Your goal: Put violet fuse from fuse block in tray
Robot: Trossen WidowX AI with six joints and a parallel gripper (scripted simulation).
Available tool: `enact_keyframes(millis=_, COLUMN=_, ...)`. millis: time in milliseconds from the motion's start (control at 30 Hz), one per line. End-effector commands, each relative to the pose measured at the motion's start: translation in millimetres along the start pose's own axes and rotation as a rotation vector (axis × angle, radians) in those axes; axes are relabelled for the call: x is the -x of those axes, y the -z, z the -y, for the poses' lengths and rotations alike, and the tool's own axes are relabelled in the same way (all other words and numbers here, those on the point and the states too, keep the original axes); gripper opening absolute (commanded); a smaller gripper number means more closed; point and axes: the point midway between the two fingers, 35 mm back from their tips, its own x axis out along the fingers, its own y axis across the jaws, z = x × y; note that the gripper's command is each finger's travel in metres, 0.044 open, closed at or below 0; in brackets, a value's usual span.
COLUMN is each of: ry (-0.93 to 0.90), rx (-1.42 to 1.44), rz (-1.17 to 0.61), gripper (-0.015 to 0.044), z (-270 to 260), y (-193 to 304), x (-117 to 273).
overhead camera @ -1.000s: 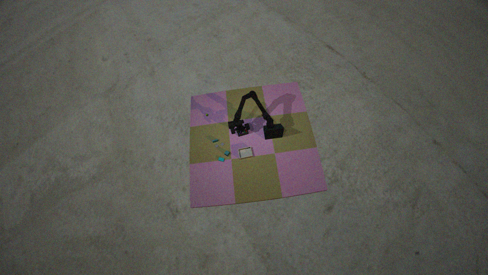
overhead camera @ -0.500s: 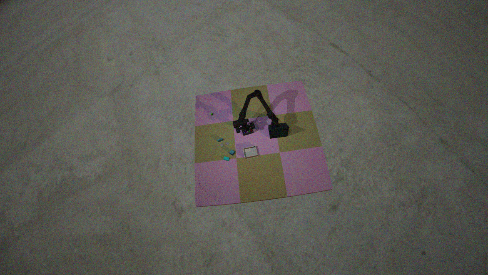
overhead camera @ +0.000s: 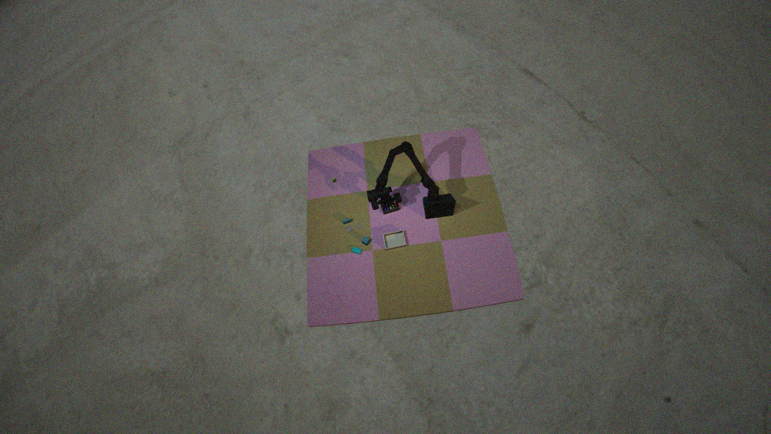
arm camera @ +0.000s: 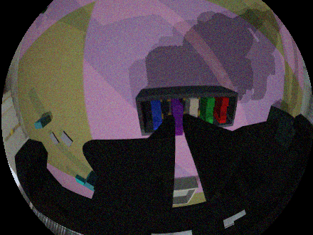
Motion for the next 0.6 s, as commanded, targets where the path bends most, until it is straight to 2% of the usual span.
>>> enact_keyframes(millis=0, ry=-0.005, rx=-0.008, rz=-0.003, gripper=0.0, z=-1.6, y=-0.6, x=3.6)
enact_keyframes(millis=567, ry=-0.004, rx=-0.006, rz=-0.003, gripper=0.0, z=-1.5, y=-0.5, x=12.0)
